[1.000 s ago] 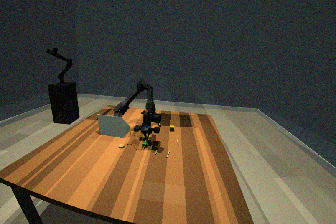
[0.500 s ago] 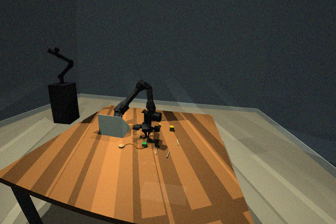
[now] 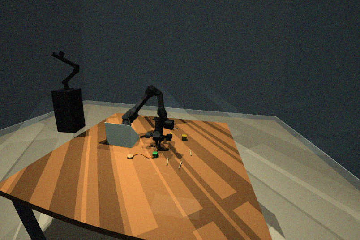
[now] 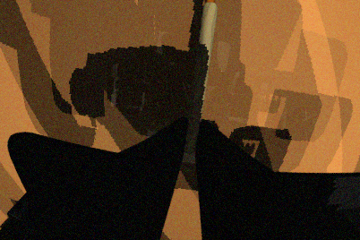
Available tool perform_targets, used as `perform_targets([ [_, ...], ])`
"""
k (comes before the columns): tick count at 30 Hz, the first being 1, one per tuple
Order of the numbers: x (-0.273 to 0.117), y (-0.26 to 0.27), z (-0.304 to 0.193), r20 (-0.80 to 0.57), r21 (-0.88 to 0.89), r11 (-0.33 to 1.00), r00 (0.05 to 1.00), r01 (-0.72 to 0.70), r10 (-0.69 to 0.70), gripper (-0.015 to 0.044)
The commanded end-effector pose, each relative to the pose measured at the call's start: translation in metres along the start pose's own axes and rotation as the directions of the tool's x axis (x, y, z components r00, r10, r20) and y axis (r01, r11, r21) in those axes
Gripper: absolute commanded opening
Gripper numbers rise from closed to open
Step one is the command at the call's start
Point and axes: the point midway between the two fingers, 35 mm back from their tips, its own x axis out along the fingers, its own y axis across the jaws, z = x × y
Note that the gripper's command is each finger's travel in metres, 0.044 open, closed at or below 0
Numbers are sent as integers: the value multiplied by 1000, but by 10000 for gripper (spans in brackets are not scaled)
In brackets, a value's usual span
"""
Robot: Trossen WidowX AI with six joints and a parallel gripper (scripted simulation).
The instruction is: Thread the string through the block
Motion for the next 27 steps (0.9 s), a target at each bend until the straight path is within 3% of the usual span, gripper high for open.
perform_targets([
  [1,-1,3,-3,-1,0,1000,1000,-9,9,0],
  [27,10,-1,-15,-1,0,1000,1000,-20,20,0],
])
